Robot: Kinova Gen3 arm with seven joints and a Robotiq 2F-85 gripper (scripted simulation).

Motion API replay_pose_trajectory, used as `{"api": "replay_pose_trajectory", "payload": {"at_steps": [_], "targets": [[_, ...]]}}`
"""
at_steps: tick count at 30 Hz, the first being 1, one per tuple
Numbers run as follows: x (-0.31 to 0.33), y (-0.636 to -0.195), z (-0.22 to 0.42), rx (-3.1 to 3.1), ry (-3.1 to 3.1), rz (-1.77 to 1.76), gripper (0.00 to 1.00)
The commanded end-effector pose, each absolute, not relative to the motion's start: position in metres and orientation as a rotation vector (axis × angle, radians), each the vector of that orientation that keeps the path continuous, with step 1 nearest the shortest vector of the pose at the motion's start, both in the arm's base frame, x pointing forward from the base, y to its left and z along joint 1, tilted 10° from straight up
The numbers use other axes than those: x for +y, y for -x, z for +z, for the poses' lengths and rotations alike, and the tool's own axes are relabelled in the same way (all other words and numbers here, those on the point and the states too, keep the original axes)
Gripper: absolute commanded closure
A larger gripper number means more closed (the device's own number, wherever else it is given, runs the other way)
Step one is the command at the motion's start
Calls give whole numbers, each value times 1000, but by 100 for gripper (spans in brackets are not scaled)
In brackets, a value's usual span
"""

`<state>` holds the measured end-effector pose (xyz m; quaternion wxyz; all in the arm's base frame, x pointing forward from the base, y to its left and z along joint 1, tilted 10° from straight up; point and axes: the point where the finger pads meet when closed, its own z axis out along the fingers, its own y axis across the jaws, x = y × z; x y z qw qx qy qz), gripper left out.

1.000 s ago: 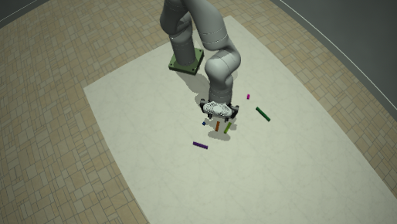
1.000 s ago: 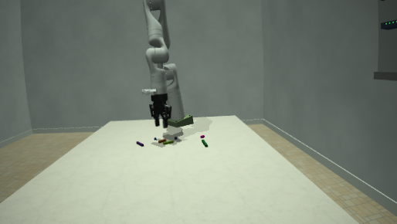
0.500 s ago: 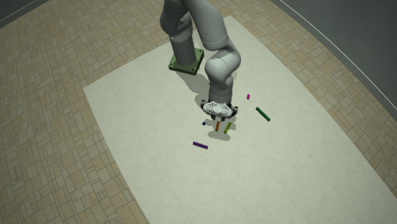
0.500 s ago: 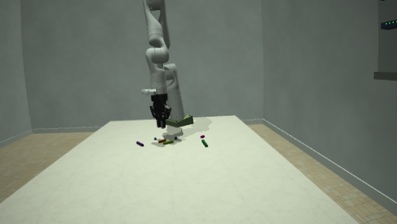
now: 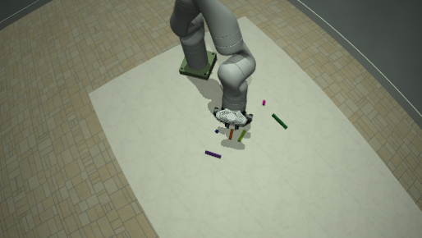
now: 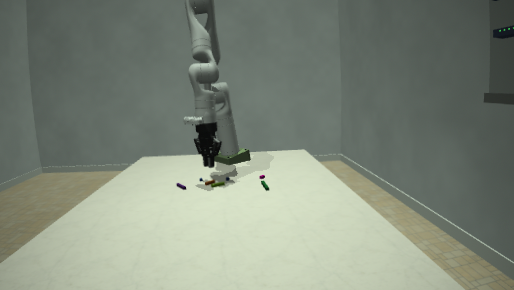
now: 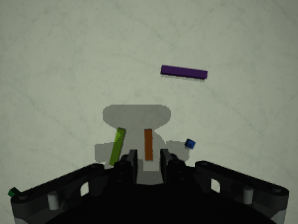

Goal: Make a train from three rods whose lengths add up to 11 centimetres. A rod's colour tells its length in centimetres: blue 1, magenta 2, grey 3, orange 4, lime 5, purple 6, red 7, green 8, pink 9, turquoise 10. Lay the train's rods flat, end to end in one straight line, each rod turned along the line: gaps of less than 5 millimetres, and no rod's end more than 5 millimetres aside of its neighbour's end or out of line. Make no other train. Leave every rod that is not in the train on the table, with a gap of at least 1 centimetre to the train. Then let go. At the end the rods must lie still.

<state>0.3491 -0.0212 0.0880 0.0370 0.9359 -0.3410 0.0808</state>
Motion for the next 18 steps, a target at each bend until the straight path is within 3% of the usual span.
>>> {"api": "replay_pose_trajectory", "payload": {"at_steps": [1, 18], "targets": [[-22, -349, 86, -1046, -2872, 245, 76], [-25, -352, 64, -1046, -2872, 245, 76]]}}
